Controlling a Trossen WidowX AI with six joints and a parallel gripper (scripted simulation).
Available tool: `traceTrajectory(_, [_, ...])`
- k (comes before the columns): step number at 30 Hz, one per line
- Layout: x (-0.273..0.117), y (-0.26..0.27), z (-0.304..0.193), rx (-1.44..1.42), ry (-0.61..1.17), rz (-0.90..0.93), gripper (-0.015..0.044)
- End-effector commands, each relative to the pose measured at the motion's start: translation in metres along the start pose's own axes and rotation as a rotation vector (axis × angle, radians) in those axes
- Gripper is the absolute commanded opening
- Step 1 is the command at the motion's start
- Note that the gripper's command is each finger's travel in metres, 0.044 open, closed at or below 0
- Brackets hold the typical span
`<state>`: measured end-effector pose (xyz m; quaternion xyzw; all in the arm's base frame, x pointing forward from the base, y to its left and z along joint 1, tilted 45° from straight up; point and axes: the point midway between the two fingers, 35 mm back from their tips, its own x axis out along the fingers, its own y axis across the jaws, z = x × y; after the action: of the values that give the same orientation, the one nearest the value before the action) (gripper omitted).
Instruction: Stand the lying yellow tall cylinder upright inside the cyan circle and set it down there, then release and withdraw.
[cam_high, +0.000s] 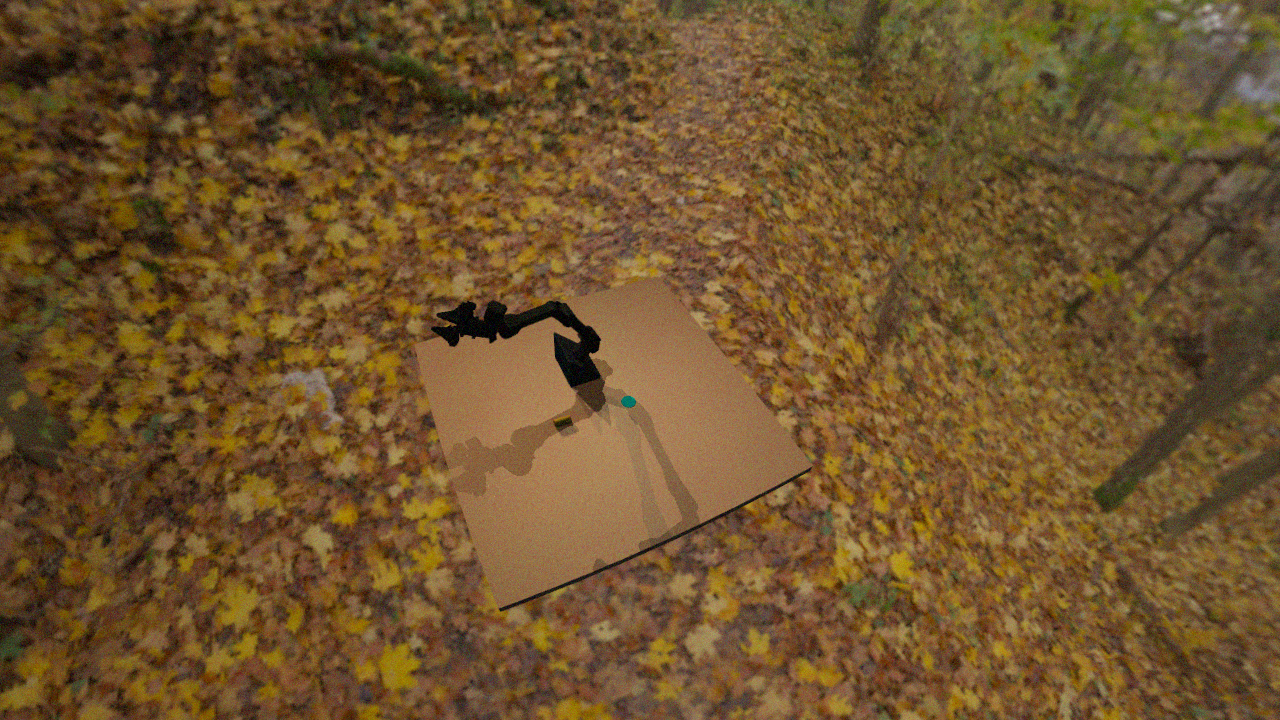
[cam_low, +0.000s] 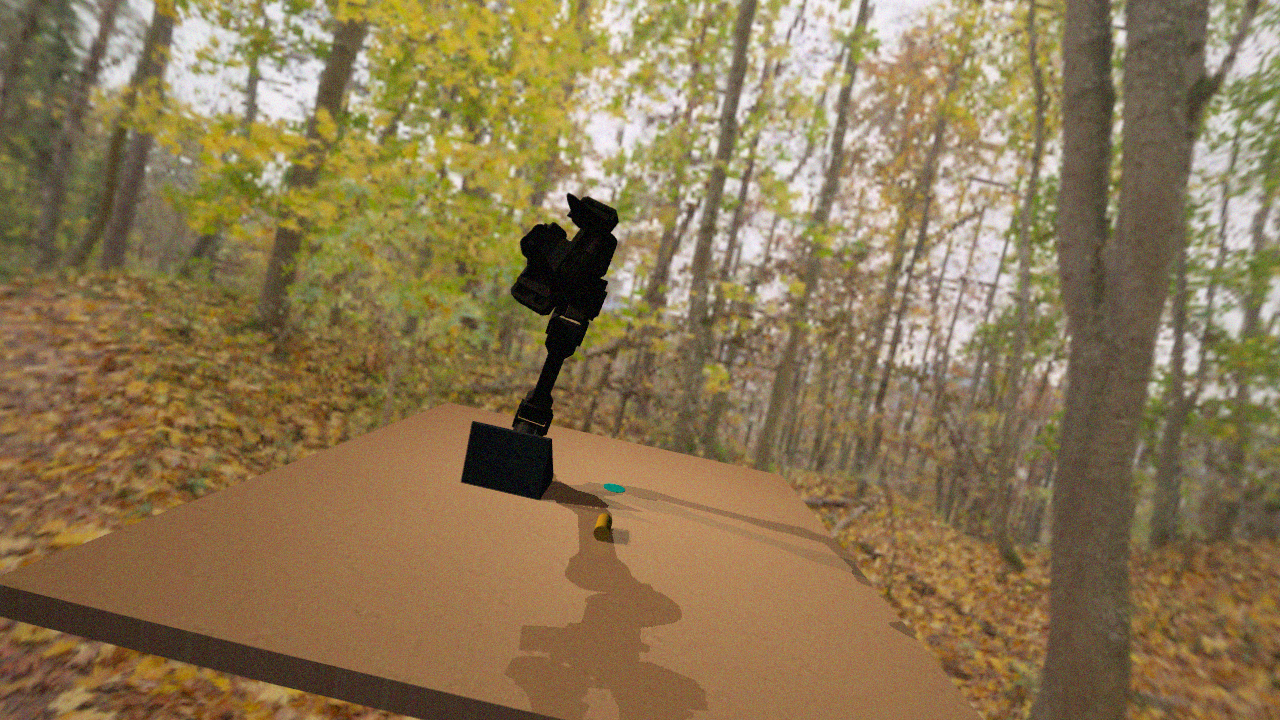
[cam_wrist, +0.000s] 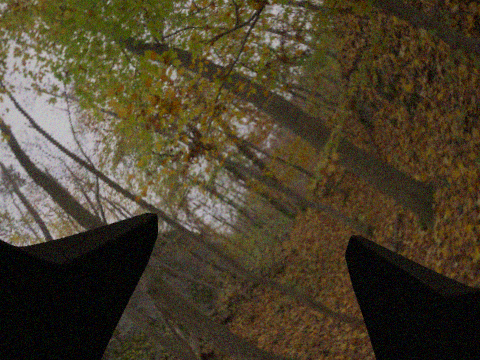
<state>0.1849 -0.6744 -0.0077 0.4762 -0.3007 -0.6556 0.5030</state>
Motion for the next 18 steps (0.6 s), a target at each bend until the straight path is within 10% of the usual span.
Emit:
traceTrajectory(1, [-0.001, -0.001, -0.002, -0.019, 0.007, -0.005, 0.0374])
traceTrajectory(18, [-0.149, -0.098, -0.156, -1.704, 0.958, 0.085, 0.0309])
